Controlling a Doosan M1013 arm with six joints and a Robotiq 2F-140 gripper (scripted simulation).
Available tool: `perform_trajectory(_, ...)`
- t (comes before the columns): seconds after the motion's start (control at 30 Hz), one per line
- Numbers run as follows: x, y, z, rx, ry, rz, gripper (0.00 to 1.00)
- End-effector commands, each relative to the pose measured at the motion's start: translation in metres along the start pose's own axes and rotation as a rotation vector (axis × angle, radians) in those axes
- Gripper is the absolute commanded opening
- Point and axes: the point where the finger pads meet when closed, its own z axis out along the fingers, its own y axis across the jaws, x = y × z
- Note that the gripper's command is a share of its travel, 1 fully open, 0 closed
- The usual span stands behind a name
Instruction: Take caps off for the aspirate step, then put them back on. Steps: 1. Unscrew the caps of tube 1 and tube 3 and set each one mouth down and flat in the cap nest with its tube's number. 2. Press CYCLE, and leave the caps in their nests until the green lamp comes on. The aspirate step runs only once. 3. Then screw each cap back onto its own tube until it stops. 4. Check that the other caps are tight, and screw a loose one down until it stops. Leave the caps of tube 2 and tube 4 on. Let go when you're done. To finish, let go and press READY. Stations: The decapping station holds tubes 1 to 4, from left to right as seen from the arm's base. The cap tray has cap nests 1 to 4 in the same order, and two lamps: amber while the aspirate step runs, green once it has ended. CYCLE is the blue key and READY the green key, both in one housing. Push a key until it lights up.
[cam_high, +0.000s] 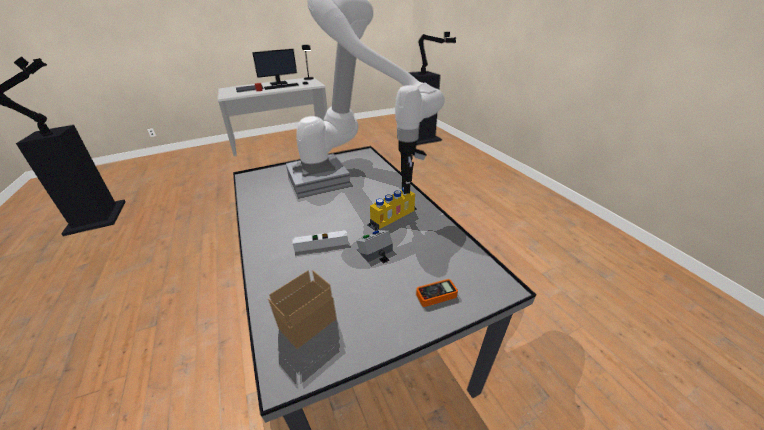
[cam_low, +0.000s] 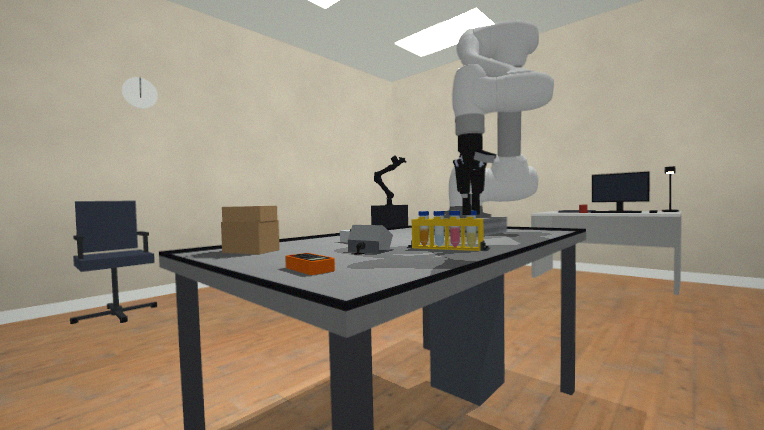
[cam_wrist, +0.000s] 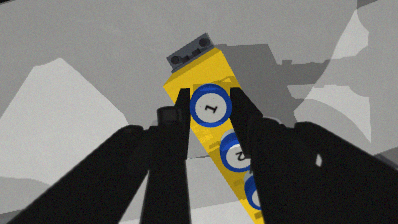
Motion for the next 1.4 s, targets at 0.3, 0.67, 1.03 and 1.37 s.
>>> perform_trajectory(0.3,0.0004,0.0002,-0.0007,-0.001,0.001,-0.3,0.3)
perform_trajectory(0.67,0.0004,0.0002,-0.0008,-0.001,0.0,-0.85,0.3)
perform_trajectory(1.03,0.0004,0.0002,-0.0009,-0.001,0.0,-1.047,0.3)
perform_trajectory(1.37,0.0004,0.0001,-0.0012,-0.001,0.0,-1.047,0.41)
